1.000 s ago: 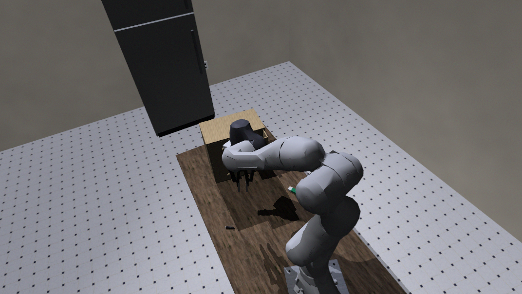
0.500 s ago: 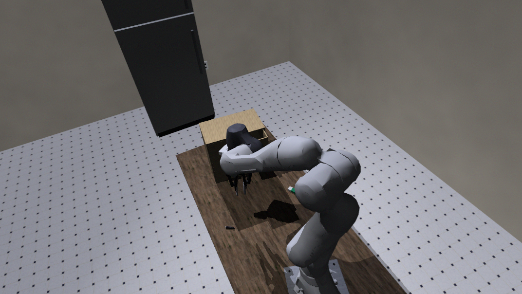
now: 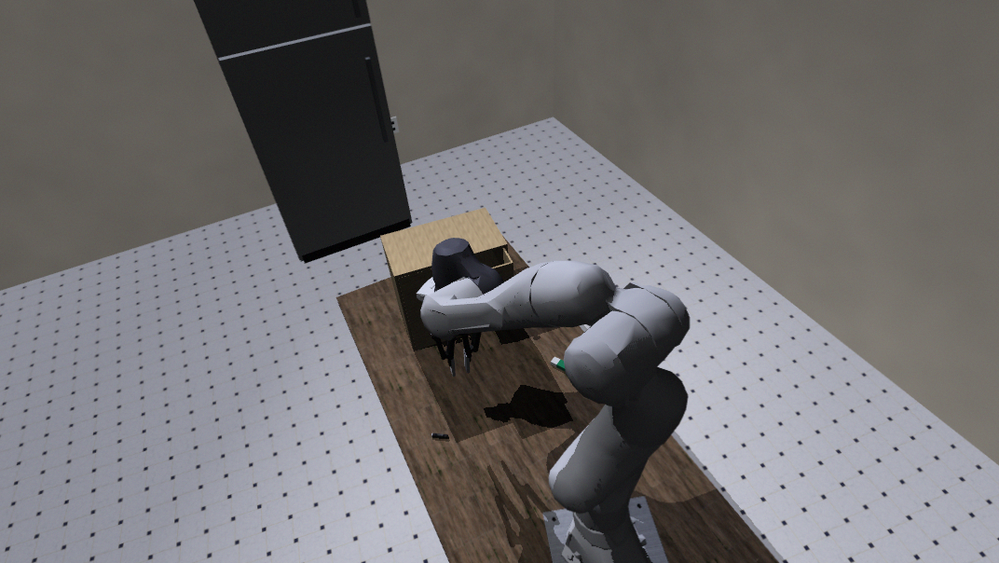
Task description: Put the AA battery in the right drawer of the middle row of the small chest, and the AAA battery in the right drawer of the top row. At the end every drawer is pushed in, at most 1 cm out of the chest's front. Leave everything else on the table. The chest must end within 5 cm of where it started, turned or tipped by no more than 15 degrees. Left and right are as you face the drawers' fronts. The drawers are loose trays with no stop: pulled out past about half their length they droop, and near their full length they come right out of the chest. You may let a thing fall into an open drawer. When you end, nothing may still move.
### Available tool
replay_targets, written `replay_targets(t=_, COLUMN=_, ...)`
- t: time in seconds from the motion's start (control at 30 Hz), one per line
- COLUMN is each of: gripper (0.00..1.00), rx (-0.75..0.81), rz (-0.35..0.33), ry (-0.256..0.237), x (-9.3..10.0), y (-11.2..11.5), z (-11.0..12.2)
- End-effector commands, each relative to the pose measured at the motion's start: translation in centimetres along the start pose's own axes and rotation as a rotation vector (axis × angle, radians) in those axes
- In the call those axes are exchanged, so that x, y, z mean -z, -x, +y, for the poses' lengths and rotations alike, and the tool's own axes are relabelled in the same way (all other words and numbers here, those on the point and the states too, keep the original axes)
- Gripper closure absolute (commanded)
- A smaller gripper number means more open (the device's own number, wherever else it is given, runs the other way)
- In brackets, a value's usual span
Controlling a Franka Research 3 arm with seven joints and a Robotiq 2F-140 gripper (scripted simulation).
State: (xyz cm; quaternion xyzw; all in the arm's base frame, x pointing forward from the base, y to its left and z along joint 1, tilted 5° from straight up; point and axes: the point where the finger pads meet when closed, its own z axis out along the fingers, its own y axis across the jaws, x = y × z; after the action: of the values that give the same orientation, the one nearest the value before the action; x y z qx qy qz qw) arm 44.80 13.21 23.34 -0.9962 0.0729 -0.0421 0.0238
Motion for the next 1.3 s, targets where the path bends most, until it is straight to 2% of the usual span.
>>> replay_targets(t=0.0, gripper=0.80, rx=0.021, rz=0.001, ry=0.002, x=-0.1, y=0.0, z=0.0)
replay_targets(t=0.17, gripper=0.80, rx=0.021, rz=0.001, ry=0.002, x=-0.1, y=0.0, z=0.0)
replay_targets(t=0.2, gripper=0.80, rx=0.148, rz=-0.002, ry=0.008, x=-1.4, y=0.4, z=-1.0)
replay_targets(t=0.93, gripper=0.80, rx=0.148, rz=-0.002, ry=0.008, x=-1.4, y=0.4, z=-1.0)
replay_targets(t=0.97, gripper=0.80, rx=0.271, rz=-0.006, ry=0.015, x=-2.7, y=0.8, z=-2.0)
replay_targets(t=1.27, gripper=0.80, rx=0.271, rz=-0.006, ry=0.015, x=-2.7, y=0.8, z=-2.0)
